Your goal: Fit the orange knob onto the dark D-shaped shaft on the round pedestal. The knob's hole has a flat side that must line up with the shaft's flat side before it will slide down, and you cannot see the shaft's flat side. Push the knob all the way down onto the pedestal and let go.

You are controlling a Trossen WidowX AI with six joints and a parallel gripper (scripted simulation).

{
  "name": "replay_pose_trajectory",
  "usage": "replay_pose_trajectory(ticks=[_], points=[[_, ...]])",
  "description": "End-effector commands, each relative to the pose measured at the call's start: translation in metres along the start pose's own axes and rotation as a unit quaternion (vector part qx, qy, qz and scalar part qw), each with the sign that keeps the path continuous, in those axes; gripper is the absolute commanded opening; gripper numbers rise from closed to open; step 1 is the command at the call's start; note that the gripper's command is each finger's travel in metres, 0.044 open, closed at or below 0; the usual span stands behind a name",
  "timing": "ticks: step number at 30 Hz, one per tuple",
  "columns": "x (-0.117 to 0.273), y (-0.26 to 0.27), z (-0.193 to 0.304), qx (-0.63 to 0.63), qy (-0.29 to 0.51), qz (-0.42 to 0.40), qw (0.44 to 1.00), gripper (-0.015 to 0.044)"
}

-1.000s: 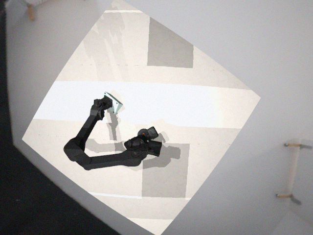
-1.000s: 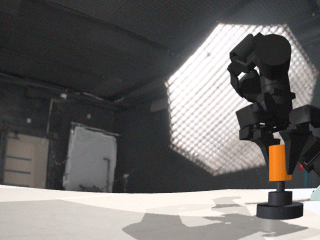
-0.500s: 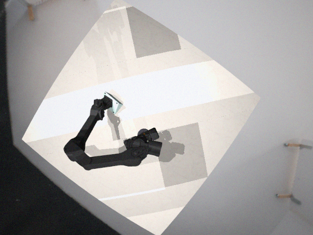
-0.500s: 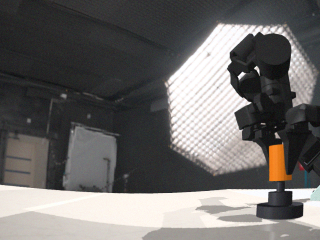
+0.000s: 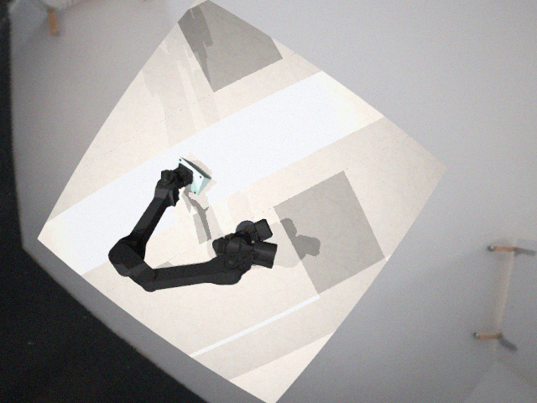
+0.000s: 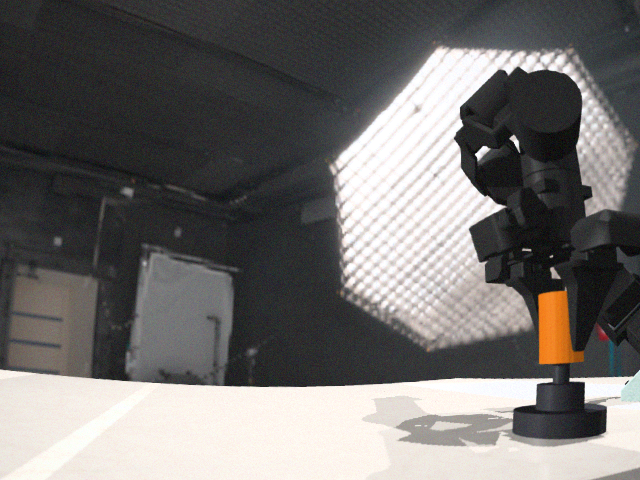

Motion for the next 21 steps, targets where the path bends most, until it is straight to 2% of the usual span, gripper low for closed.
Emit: replay_pose_trajectory(ticks=[1,11,17,21], points=[[-0.0001,-0.0001,-0.0008,0.0,-0.001,0.0,1.0,0.0],[0.0045,-0.0001,-0.0016,-0.004,-0.001,0.0,1.0,0.0],[0.0053,0.0016,-0.0023,-0.099,-0.001,-0.001,0.995,0.0],[0.005,0.0025,-0.0025,-0.104,-0.001,-0.001,0.995,0.0]])
Point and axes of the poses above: the point midway between the two fingers, 35 mm back from their tips, its own x axis back along the fingers, its own y axis across the jaws, z = x × y, the point moved 3 cm from there along x, back along the fingers, and after that the axes turned 3 degrees about -x, right-handed, at the moved point
